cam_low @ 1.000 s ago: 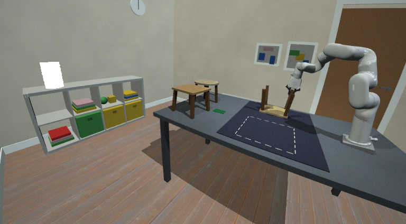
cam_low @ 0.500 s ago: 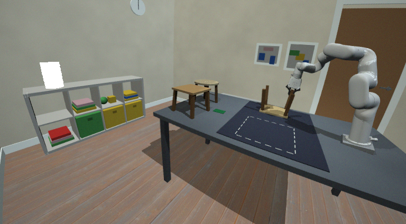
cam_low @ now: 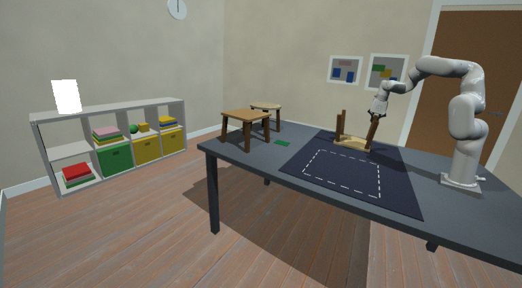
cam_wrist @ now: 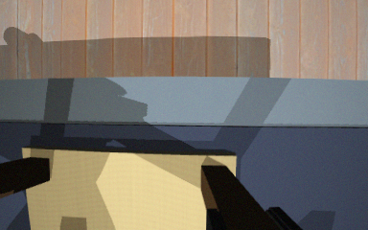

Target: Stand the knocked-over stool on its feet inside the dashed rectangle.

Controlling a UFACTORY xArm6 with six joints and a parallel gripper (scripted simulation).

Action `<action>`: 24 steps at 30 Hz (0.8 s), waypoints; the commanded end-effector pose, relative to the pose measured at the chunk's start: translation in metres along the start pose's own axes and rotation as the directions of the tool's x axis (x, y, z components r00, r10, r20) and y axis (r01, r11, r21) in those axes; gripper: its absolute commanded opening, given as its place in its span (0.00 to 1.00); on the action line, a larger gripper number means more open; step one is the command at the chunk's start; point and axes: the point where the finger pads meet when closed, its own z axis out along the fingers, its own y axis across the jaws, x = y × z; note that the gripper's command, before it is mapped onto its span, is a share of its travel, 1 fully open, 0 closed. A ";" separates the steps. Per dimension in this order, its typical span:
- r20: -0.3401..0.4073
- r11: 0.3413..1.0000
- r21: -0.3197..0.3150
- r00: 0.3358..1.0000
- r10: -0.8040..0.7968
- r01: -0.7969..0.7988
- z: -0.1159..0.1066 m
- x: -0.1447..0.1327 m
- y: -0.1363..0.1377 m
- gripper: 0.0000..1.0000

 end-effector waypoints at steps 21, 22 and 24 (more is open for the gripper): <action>-0.300 1.000 -0.003 0.953 -0.029 0.029 -0.055 -0.067 -0.007 0.29; -0.317 1.000 -0.004 0.948 -0.031 0.031 -0.058 -0.071 -0.007 0.29; -0.317 1.000 -0.004 0.948 -0.031 0.031 -0.058 -0.071 -0.007 0.29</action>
